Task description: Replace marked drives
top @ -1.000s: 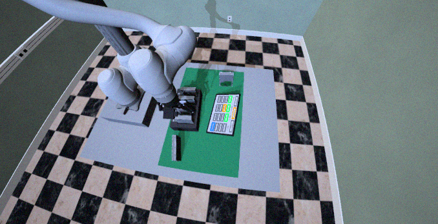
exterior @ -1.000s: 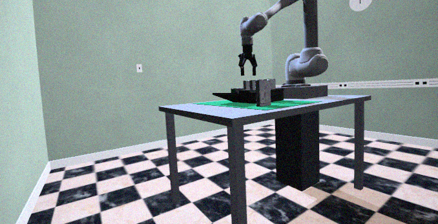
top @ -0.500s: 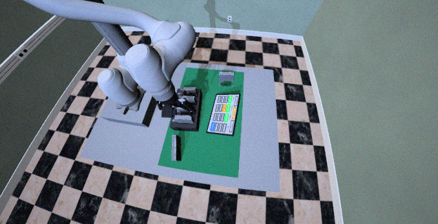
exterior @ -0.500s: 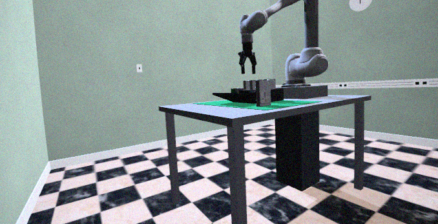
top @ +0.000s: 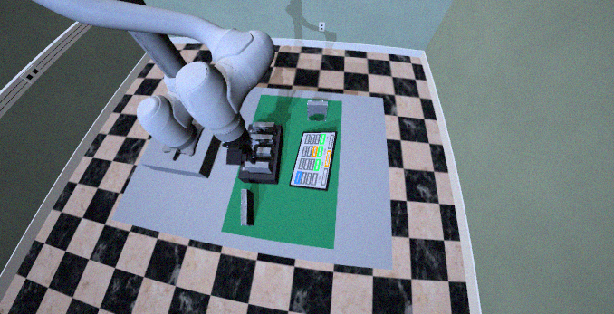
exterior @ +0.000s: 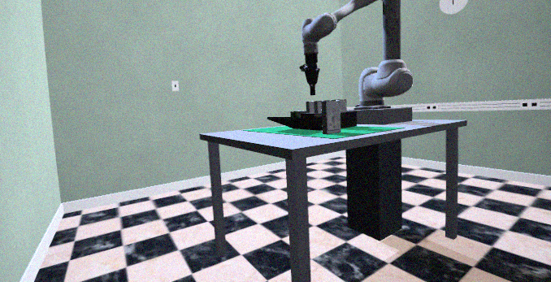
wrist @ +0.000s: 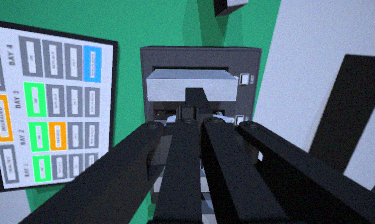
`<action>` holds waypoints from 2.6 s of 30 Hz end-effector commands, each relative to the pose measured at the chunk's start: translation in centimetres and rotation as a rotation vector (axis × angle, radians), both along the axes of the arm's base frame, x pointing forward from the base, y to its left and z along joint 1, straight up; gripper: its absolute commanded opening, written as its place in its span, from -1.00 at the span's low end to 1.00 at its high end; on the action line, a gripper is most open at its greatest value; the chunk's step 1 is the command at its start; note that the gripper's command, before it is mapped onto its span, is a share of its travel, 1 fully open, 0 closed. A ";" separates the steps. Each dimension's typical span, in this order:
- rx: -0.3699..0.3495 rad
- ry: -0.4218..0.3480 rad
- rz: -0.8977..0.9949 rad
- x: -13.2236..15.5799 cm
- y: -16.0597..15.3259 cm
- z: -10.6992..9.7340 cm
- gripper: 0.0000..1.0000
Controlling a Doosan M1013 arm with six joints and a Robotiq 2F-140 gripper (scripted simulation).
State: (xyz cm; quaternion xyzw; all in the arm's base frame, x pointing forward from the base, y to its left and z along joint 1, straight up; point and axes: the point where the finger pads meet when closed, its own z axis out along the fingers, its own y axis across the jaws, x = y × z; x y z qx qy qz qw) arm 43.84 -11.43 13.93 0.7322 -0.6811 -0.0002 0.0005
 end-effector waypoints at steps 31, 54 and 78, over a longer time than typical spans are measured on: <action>0.000 -0.001 -0.308 -0.2 -1.5 0.0 -0.80; 0.037 0.000 -1.812 -2.9 -11.6 0.1 -0.80; -0.002 -0.001 -2.978 -4.0 -14.0 0.0 -0.20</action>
